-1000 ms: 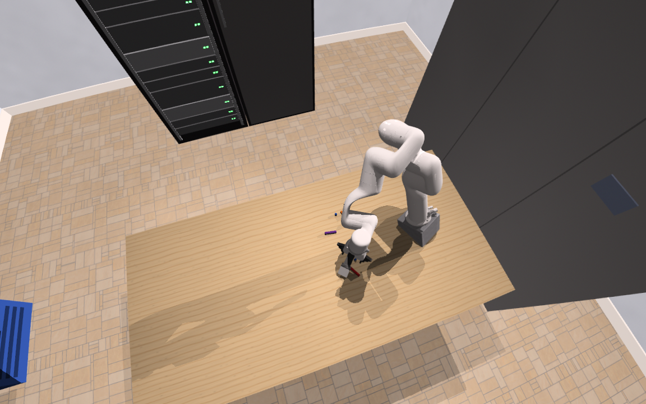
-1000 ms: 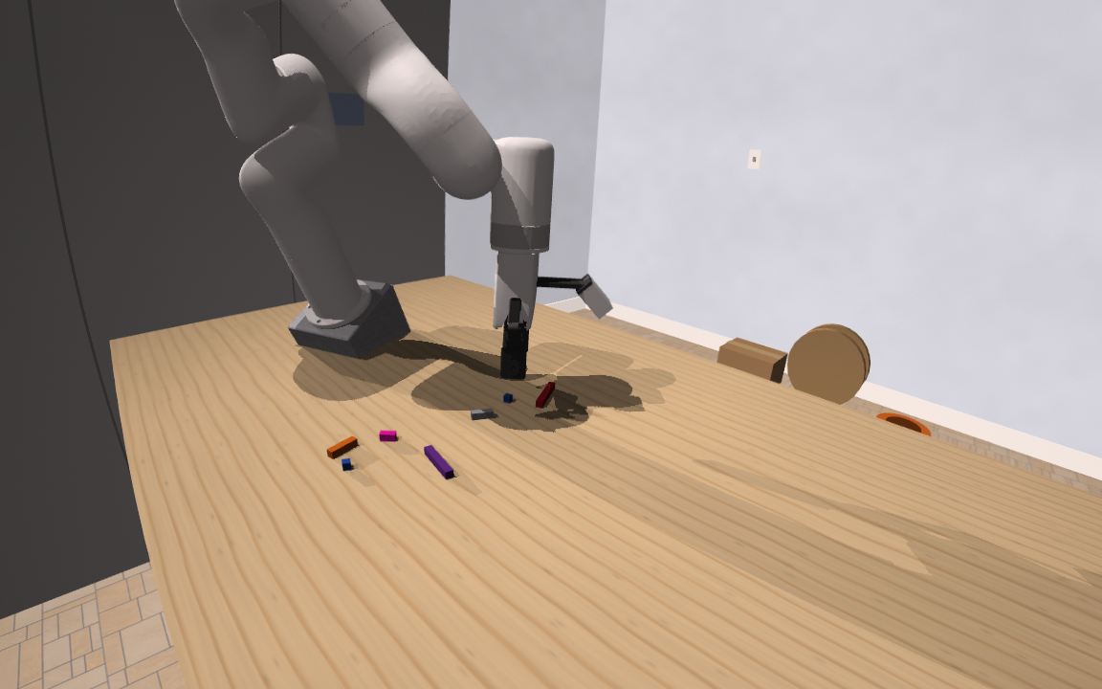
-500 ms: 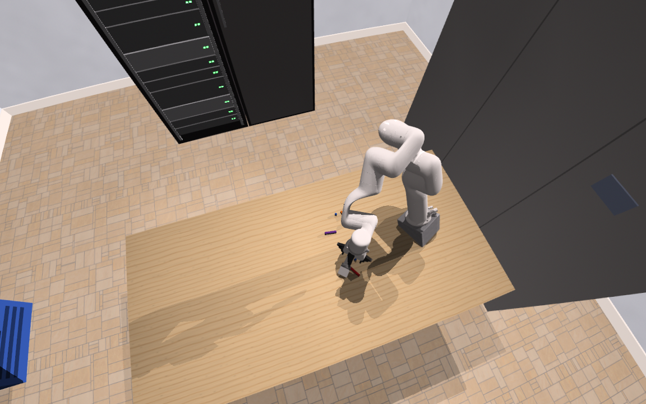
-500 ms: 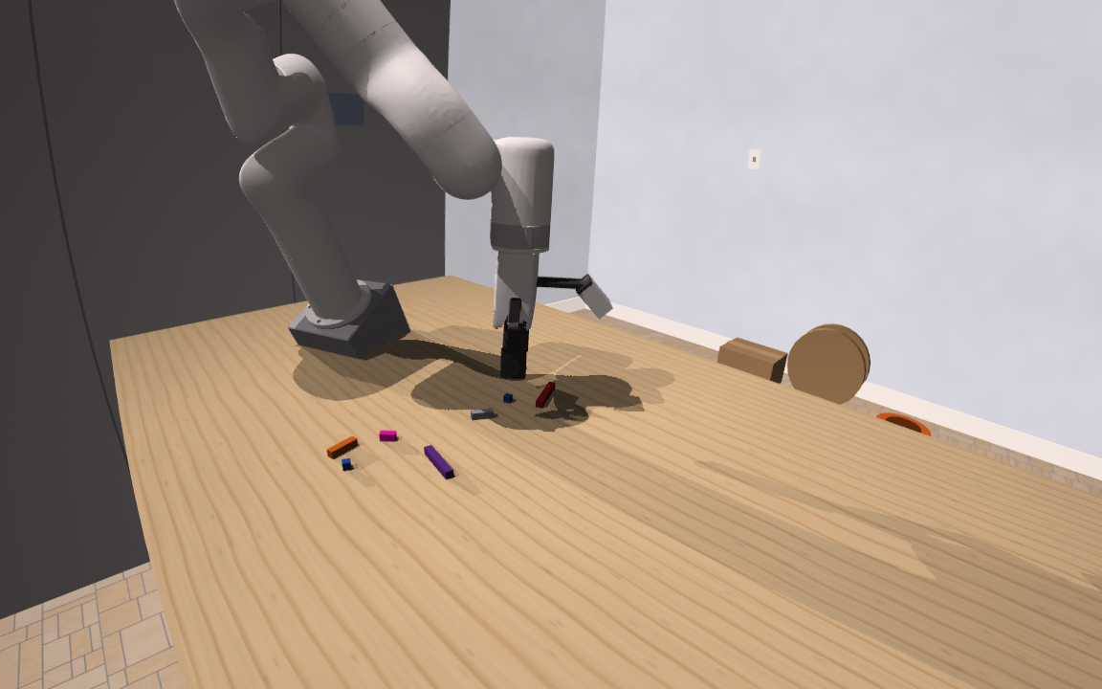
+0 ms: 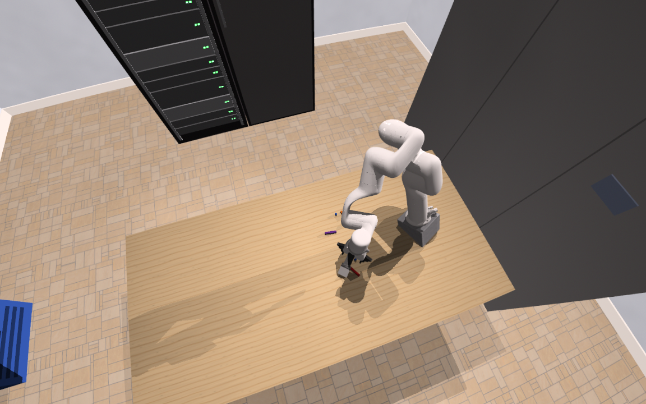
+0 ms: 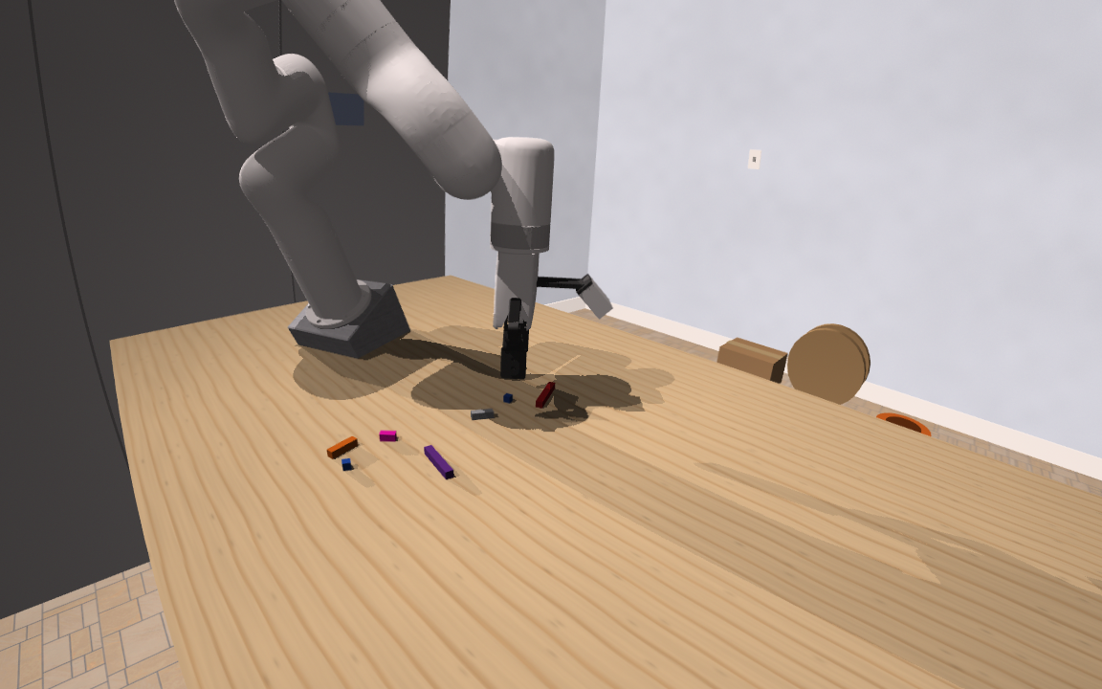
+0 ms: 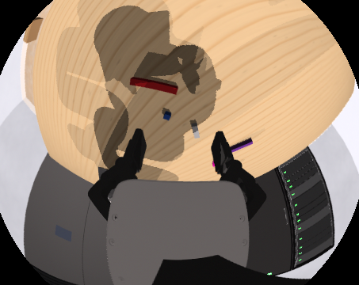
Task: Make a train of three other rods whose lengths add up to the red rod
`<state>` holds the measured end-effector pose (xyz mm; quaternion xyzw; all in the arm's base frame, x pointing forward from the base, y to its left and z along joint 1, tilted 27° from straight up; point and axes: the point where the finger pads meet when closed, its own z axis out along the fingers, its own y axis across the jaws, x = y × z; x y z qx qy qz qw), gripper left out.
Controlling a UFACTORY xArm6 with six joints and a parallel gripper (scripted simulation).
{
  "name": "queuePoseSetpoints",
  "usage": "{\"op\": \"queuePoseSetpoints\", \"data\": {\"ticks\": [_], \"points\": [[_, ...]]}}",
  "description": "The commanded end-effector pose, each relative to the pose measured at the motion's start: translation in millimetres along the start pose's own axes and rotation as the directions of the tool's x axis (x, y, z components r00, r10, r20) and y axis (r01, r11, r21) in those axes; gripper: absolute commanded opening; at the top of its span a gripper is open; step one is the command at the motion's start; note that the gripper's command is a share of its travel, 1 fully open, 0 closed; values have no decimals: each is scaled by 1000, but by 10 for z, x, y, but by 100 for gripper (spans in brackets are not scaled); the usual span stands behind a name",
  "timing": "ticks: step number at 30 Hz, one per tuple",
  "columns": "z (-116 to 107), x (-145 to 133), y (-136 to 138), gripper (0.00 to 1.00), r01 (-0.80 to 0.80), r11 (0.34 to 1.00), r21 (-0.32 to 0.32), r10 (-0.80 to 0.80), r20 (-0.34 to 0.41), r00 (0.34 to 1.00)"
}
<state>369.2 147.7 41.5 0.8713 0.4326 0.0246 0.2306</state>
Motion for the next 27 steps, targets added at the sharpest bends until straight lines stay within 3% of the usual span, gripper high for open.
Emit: {"op": "queuePoseSetpoints", "data": {"ticks": [1,7,15,27], "points": [[-11,12,6,100,-1,1000,-1,1,-3,1000],[-12,11,4,100,-23,1000,-1,23,-3,1000],[-22,2,-13,100,-192,981,0,192,-3,981],[-47,-22,-56,100,-597,802,2,597,-3,802]]}}
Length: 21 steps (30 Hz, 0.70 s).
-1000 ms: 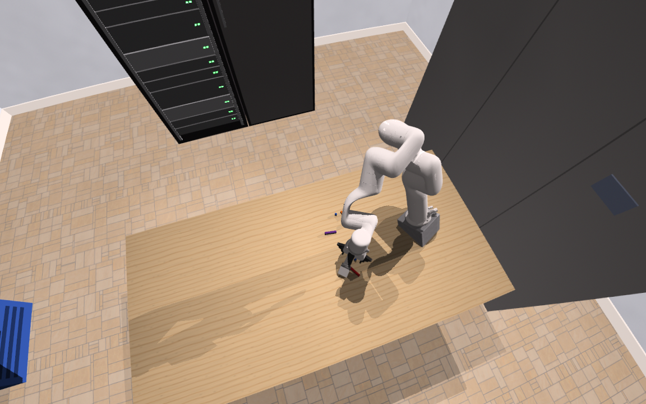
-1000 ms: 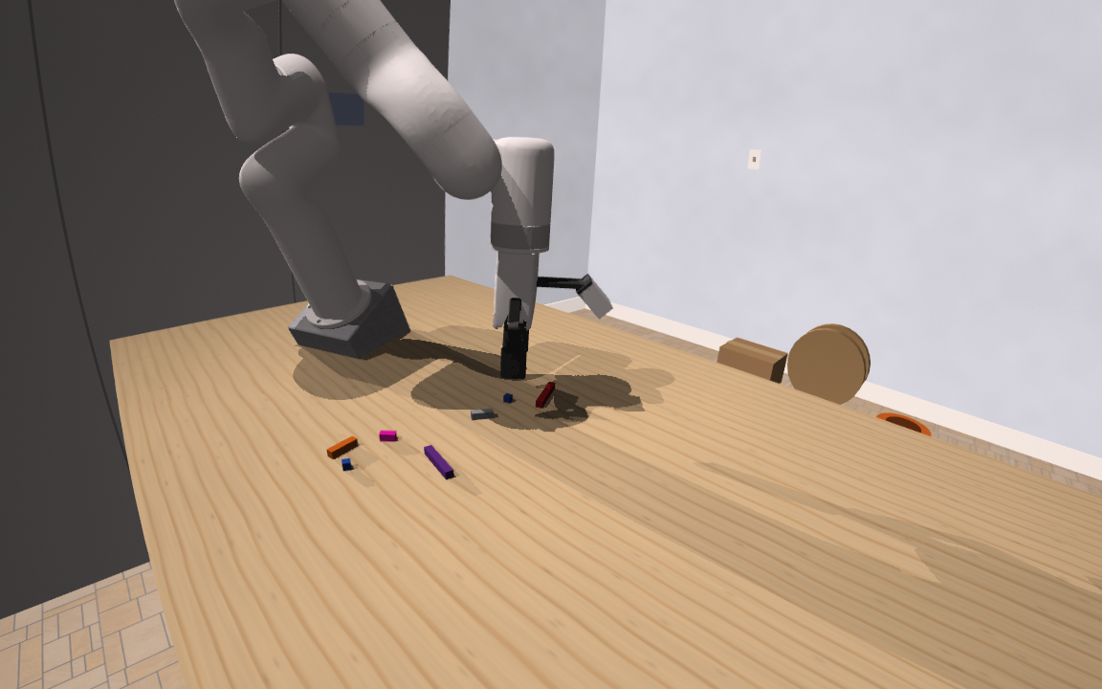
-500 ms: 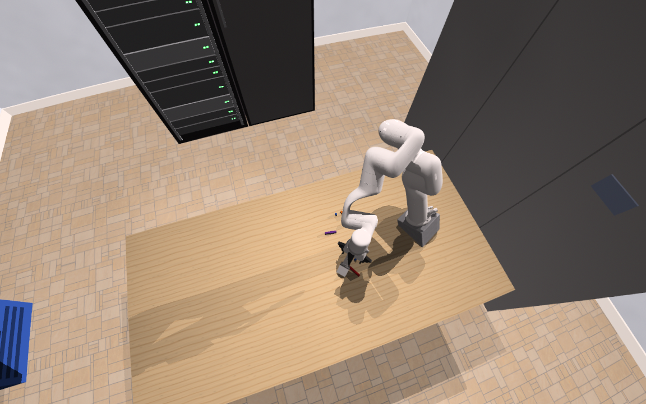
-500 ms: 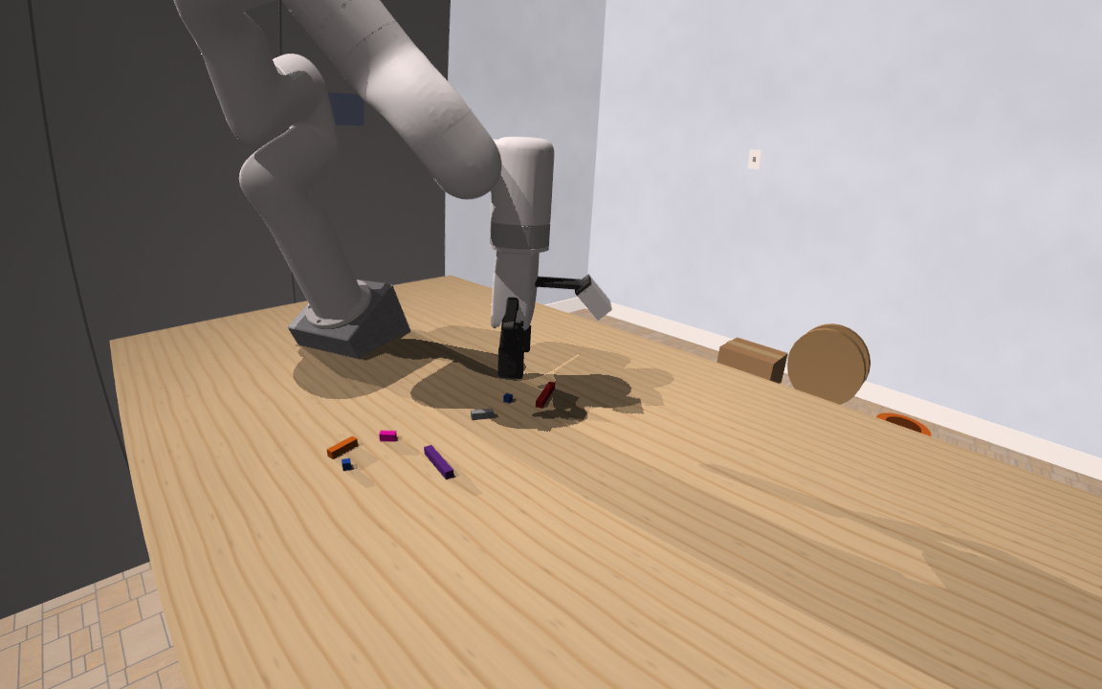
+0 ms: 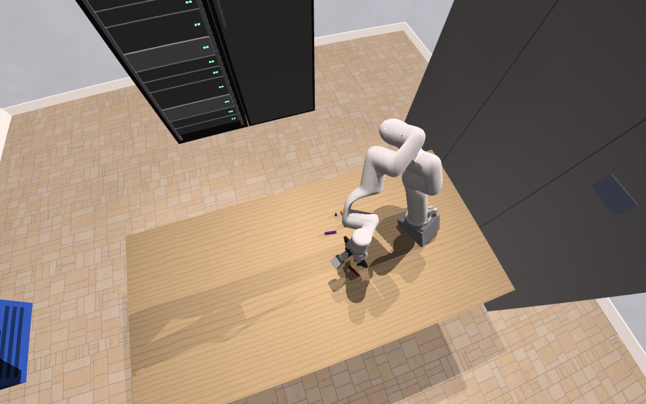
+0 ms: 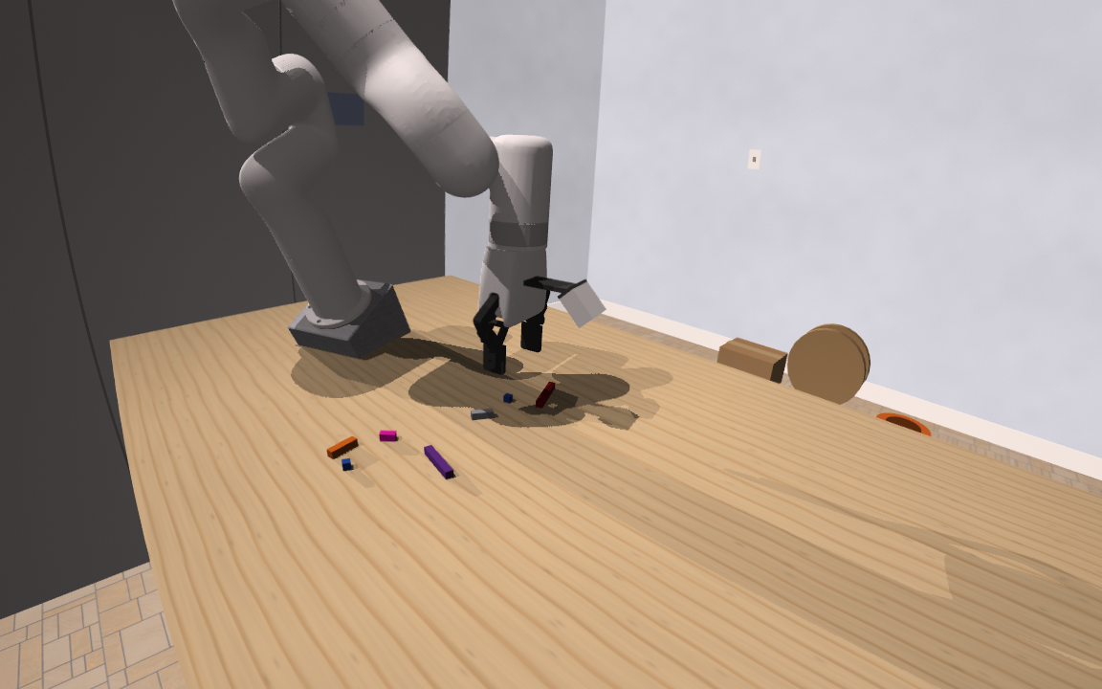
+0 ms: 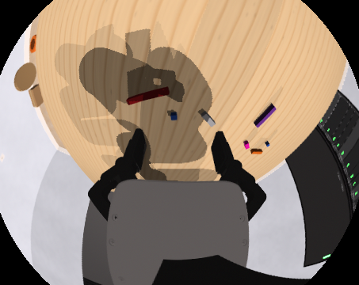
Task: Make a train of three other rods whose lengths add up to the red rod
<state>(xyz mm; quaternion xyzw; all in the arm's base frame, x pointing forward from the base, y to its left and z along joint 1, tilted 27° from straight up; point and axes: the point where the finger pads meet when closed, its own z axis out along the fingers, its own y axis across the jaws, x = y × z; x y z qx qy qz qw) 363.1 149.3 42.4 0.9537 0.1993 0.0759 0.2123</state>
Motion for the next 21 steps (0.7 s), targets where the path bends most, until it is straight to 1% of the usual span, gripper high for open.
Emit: {"op": "queuePoseSetpoints", "data": {"ticks": [1,3,5,9,13,18,20,21], "points": [[-19,-2,-10,100,-167,986,-8,167,-14,986],[-19,-2,-10,100,-167,986,-8,167,-14,986],[-26,-14,-18,100,-289,957,-6,289,-15,957],[-33,-26,-25,100,-410,912,-4,410,-16,912],[-40,-40,-33,100,-533,846,-2,533,-16,846],[-49,-57,-43,100,-673,740,1,672,-16,740],[-49,-57,-43,100,-673,740,1,672,-16,740],[-53,-64,-47,100,-728,686,2,728,-16,685]]}}
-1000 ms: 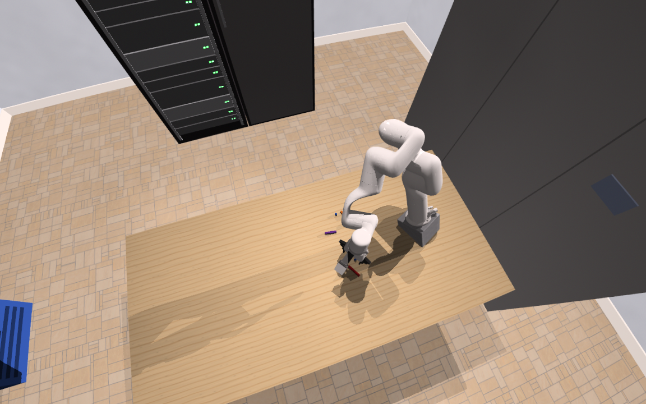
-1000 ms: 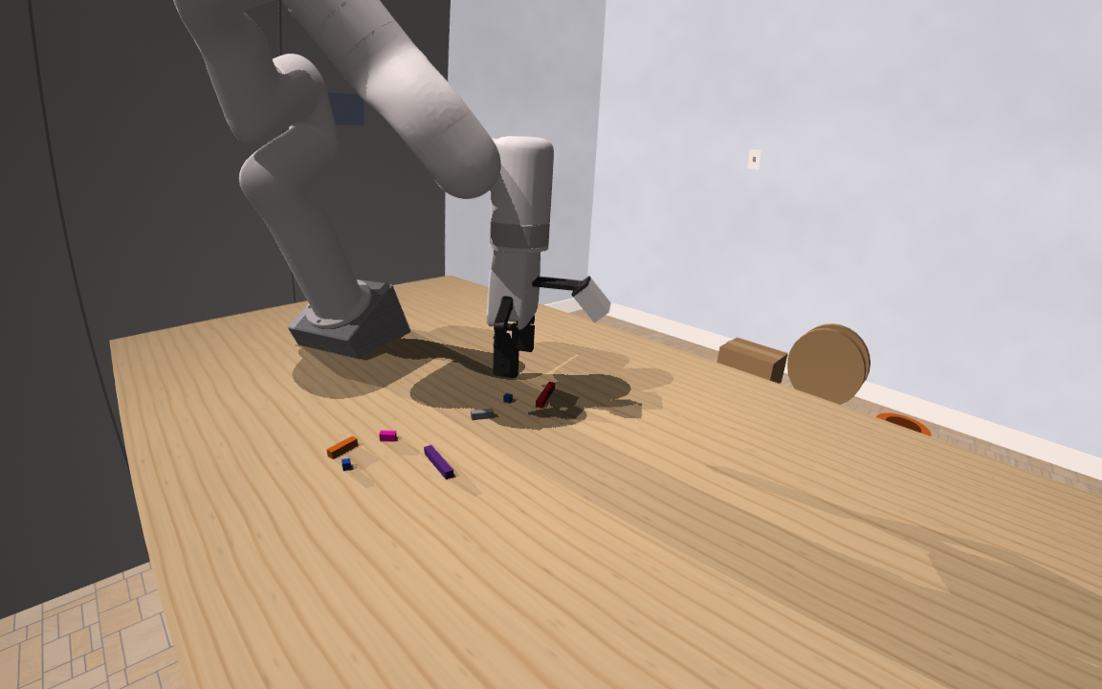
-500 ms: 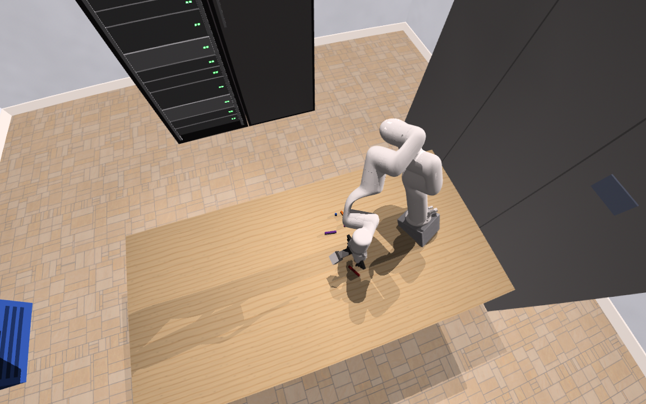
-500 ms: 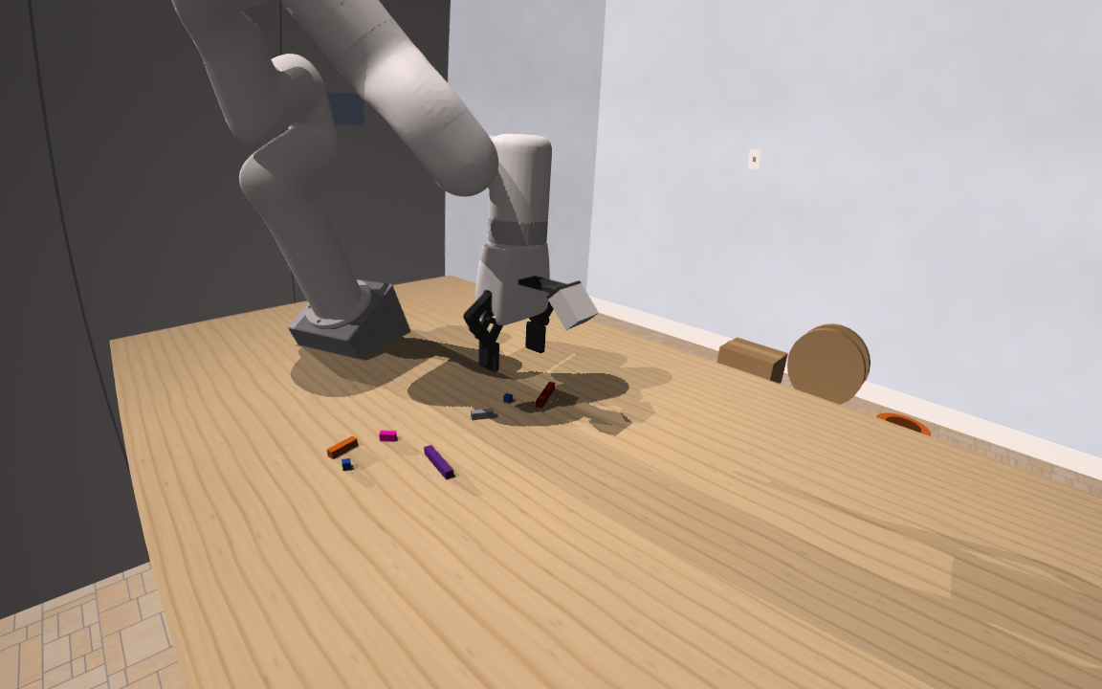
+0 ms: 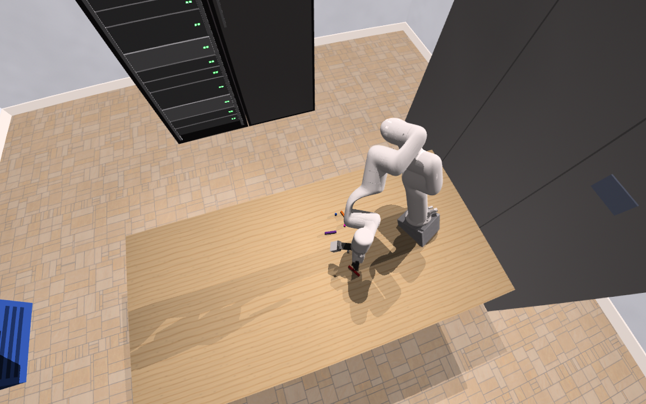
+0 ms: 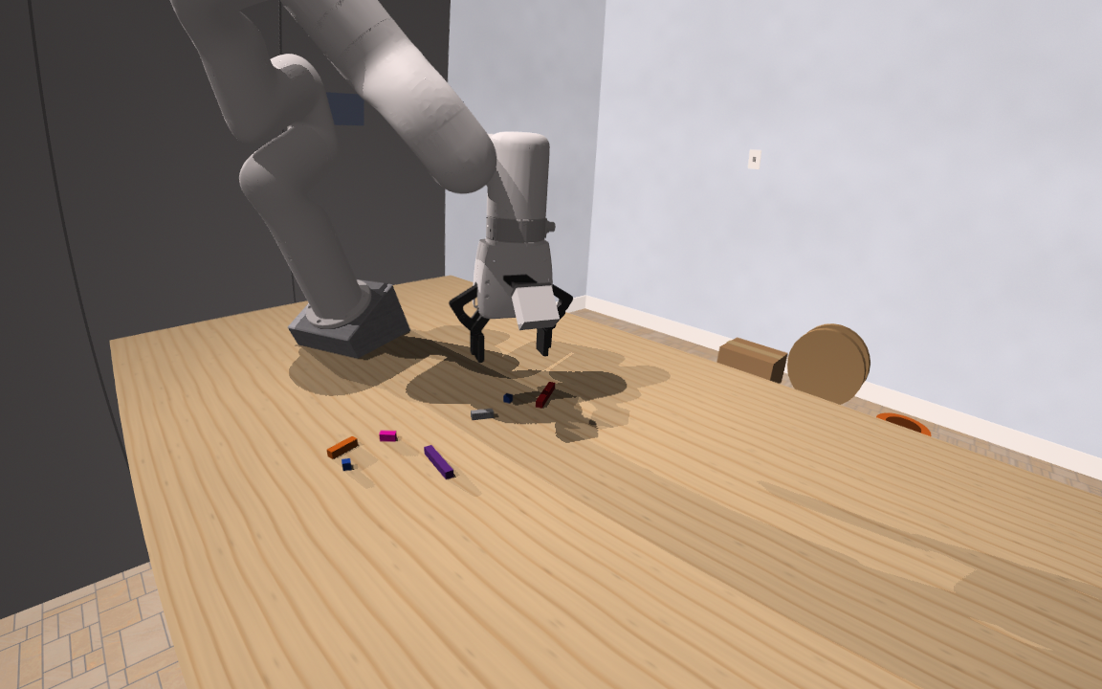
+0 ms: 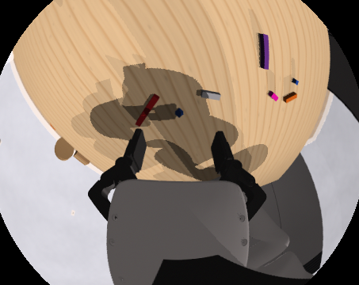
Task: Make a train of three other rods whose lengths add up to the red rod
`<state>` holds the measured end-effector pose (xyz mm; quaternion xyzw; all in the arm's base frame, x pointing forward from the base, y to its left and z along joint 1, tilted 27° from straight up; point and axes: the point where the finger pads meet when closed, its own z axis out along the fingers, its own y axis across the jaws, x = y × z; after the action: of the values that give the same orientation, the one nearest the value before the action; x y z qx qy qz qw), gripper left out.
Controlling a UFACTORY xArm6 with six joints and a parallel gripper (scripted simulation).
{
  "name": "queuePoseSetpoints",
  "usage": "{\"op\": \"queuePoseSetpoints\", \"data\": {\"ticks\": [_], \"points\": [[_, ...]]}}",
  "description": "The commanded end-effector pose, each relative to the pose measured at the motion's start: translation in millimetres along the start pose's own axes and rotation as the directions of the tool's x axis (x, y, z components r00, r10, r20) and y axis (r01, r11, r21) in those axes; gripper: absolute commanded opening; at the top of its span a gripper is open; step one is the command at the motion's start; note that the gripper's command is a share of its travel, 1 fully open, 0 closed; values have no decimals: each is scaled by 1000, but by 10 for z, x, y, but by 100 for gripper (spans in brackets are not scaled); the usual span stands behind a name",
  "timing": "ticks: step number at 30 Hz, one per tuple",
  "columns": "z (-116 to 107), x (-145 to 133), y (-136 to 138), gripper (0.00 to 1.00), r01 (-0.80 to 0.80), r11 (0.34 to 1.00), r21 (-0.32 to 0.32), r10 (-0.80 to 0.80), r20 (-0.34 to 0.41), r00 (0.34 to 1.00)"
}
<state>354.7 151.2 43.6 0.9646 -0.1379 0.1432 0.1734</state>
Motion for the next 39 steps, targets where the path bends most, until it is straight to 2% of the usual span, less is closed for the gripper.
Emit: {"op": "queuePoseSetpoints", "data": {"ticks": [1,7,14,16,22,27,28,39], "points": [[-19,-8,-6,100,-167,986,3,167,-17,986],[-29,-30,-2,100,-358,934,6,358,-16,933],[-41,-57,3,100,-574,819,9,574,-14,819],[-41,-57,3,100,-574,819,9,574,-14,819],[-48,-73,6,100,-686,728,11,686,-12,727],[-49,-75,6,100,-696,718,11,696,-12,718],[-49,-75,6,24,-696,718,11,696,-12,718],[-49,-75,6,24,-696,718,11,696,-12,718]]}}
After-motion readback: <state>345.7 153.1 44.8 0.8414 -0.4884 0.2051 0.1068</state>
